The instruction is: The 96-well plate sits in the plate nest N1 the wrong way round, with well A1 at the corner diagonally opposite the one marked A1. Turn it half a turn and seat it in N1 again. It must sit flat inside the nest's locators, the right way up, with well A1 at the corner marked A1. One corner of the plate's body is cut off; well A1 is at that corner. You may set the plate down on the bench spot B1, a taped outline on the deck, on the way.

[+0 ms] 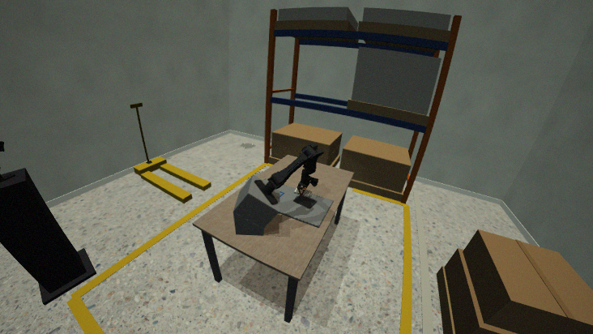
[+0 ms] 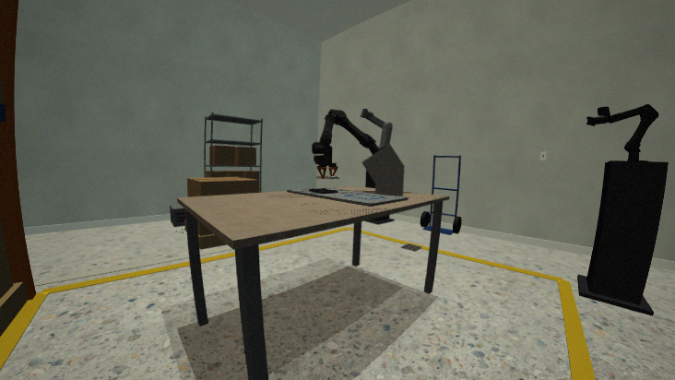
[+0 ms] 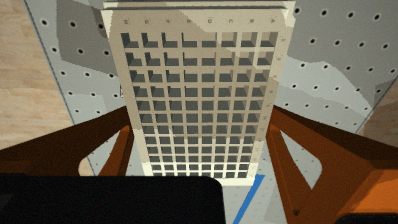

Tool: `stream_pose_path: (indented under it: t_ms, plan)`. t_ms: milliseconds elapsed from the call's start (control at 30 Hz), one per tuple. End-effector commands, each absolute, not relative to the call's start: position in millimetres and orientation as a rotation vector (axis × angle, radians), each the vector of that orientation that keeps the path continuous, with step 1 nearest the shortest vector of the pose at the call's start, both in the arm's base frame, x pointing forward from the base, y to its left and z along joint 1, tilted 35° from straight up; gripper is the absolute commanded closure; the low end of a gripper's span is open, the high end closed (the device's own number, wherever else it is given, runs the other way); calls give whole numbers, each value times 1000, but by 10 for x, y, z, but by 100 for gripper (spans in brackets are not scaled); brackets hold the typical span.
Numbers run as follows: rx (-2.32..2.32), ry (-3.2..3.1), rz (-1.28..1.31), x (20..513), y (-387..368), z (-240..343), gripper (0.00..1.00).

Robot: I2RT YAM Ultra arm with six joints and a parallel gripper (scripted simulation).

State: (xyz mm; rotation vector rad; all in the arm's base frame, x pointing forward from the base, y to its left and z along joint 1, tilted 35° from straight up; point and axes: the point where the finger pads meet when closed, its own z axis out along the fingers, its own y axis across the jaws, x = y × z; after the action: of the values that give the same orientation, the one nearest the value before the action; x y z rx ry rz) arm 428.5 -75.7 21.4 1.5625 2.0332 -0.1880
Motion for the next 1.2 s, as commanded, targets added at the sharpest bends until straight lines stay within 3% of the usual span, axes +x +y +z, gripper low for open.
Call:
stream_pose_path:
  t_ms: [0,1167]
  plan:
    - [1459,2075,-208,4342,-701,286,100]
    - [1459,2077,-207,4117,121,-313,100]
